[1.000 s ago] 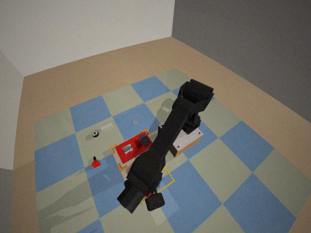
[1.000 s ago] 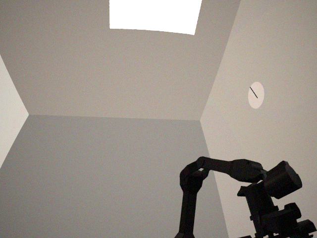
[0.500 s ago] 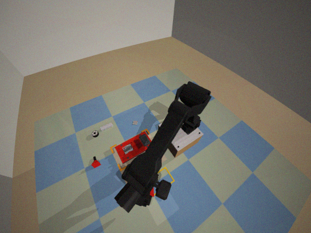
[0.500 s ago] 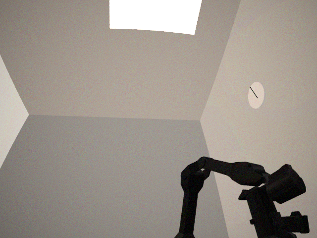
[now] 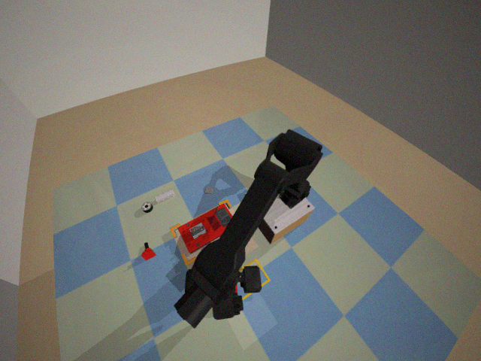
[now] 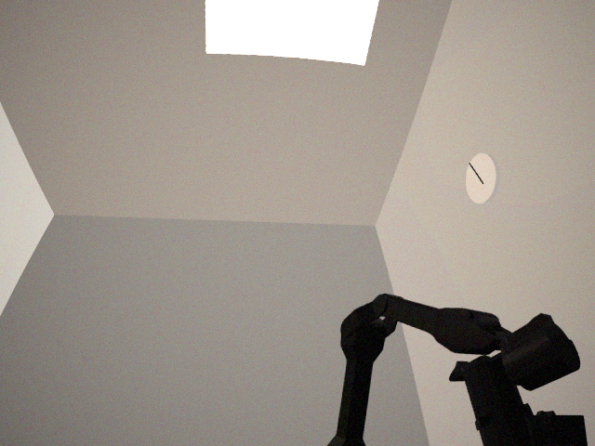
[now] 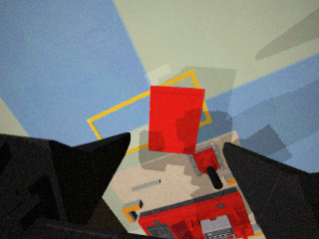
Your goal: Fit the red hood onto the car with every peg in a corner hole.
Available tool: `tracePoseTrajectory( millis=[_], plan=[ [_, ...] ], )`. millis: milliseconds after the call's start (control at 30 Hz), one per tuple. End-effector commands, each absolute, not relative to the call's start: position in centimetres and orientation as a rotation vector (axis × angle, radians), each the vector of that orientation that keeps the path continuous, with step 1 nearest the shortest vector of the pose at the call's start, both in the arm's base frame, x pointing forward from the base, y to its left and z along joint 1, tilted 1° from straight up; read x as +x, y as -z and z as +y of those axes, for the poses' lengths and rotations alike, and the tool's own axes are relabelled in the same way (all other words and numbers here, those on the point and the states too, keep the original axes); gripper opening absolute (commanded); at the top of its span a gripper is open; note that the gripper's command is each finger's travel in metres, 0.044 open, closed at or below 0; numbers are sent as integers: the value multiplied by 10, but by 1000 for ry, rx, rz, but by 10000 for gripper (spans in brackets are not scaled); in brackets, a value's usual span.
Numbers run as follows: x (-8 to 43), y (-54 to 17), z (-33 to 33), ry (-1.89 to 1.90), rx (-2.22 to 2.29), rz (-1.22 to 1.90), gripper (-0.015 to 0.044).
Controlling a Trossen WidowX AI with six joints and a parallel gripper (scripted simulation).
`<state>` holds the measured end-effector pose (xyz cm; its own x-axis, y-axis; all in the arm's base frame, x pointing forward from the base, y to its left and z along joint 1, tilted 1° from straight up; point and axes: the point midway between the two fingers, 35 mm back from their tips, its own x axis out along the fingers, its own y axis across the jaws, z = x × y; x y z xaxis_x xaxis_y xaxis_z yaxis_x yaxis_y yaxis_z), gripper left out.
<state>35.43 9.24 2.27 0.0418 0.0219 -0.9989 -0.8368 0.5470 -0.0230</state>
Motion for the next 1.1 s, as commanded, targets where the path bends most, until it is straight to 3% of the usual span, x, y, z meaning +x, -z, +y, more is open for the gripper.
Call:
tracePoseTrajectory(
  millis=[0, 1067],
  plan=[
    [355, -22, 93, -780, -776, 1374, 440],
    [357, 1, 94, -780, -776, 1374, 440]
  ],
)
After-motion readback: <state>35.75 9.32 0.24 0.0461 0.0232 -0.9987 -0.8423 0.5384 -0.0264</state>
